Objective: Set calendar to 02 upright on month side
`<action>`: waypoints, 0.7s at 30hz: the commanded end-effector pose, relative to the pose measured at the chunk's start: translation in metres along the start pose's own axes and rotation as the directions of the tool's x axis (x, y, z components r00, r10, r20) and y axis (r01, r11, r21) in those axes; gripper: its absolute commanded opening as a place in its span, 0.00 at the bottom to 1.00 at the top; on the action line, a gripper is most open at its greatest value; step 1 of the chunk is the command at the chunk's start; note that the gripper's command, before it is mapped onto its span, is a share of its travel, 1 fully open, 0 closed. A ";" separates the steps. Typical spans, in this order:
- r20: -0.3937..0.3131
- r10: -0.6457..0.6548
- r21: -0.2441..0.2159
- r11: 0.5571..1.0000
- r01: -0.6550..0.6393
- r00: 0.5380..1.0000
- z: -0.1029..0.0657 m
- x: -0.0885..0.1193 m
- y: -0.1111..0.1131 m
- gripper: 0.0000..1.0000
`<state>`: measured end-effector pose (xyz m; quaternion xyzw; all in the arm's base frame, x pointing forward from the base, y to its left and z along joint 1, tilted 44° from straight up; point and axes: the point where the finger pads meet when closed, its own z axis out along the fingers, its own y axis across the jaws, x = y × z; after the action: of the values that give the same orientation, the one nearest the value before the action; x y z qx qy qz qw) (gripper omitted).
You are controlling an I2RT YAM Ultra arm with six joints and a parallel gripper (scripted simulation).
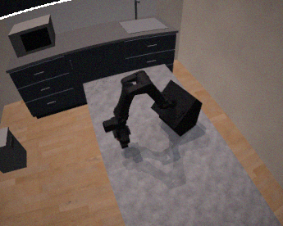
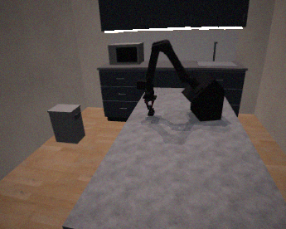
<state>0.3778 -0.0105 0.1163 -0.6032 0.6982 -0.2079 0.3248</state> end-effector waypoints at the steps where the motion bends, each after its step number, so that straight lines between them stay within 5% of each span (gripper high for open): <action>1: 0.007 0.003 -0.024 1.000 -0.002 1.000 -0.025 -0.001 0.005 0.27; 8: 0.007 0.002 -0.024 1.000 -0.002 1.000 -0.061 -0.001 0.004 0.27; 21: 0.007 0.009 -0.024 1.000 -0.009 1.000 -0.063 0.000 0.004 0.27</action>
<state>0.3322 -0.0167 0.1562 -0.6059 0.7013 -0.1997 0.3181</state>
